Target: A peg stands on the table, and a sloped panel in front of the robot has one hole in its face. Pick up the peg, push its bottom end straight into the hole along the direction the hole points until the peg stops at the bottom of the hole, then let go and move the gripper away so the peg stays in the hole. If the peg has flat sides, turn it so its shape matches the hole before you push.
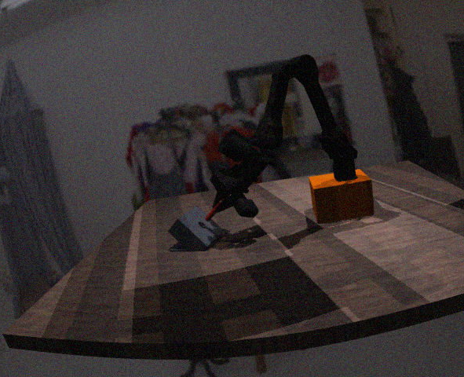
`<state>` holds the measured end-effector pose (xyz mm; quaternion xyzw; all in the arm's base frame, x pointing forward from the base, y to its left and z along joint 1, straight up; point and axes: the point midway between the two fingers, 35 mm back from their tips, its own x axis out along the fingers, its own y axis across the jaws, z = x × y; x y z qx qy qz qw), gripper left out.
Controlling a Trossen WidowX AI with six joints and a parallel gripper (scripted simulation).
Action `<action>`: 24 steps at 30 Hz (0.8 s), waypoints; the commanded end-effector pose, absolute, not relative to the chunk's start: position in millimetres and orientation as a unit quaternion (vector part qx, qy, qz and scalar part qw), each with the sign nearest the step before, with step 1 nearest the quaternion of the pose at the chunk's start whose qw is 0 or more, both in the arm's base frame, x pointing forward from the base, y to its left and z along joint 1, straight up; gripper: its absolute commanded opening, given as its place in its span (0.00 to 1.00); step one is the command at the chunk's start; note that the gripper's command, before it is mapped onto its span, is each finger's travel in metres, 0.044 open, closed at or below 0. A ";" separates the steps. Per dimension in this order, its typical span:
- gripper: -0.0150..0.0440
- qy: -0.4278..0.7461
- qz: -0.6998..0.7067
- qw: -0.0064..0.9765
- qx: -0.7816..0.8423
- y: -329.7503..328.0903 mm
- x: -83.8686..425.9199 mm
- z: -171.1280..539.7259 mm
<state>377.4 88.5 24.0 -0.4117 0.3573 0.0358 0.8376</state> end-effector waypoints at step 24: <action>0.25 0.359 0.036 0.837 -0.412 85.0 386.3 14.6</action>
